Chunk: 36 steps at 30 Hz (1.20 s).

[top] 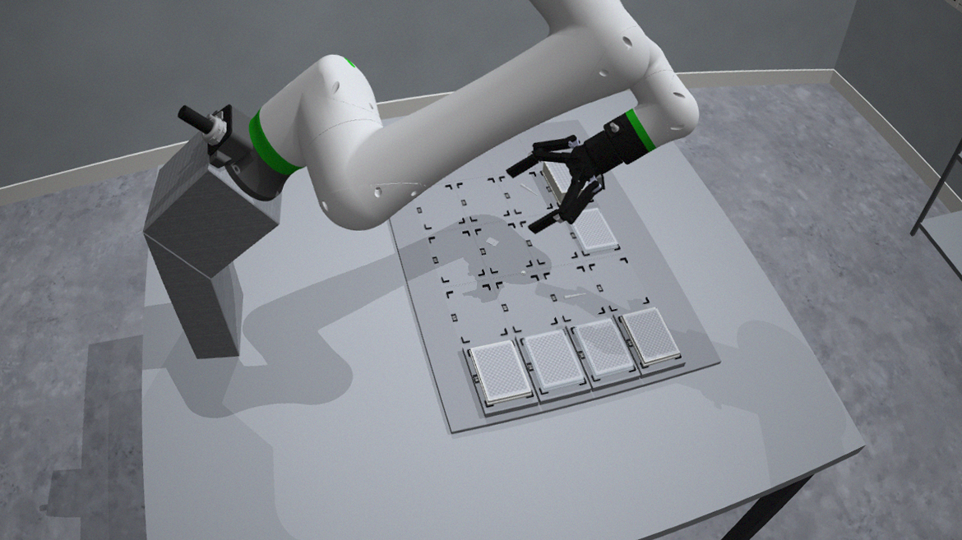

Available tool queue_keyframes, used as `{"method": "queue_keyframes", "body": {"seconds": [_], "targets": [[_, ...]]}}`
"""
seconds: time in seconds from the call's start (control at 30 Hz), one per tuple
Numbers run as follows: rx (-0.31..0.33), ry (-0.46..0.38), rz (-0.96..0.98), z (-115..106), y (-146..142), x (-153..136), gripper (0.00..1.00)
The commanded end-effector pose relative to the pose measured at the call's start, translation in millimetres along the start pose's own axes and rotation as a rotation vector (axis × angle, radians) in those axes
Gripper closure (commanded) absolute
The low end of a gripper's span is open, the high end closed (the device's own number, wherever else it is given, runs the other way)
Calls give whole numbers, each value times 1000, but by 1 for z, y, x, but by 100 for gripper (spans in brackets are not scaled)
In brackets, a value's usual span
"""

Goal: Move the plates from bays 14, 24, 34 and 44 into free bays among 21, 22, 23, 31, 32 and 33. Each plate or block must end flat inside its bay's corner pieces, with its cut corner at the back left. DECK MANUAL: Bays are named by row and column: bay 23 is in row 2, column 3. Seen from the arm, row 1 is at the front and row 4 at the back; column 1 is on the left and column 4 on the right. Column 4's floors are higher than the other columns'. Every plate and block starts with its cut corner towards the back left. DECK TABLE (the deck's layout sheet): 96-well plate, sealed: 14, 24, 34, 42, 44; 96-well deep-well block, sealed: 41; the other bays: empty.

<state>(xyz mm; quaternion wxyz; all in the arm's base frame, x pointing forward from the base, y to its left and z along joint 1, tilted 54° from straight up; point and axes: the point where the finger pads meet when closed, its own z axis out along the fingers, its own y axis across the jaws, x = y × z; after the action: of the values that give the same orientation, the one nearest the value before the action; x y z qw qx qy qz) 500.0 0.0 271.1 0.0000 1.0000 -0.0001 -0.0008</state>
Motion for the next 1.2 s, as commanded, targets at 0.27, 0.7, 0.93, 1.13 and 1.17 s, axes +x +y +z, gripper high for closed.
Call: {"method": "queue_keyframes", "body": {"seconds": [0.27,0.7,0.93,1.13,1.17], "targets": [[0,2,0,-1,0,0,0],[-40,64,149,0,24,6,30],[-85,162,356,0,47,13,30],[-100,225,472,-1,61,18,30],[-103,242,501,-2,64,19,30]]}}
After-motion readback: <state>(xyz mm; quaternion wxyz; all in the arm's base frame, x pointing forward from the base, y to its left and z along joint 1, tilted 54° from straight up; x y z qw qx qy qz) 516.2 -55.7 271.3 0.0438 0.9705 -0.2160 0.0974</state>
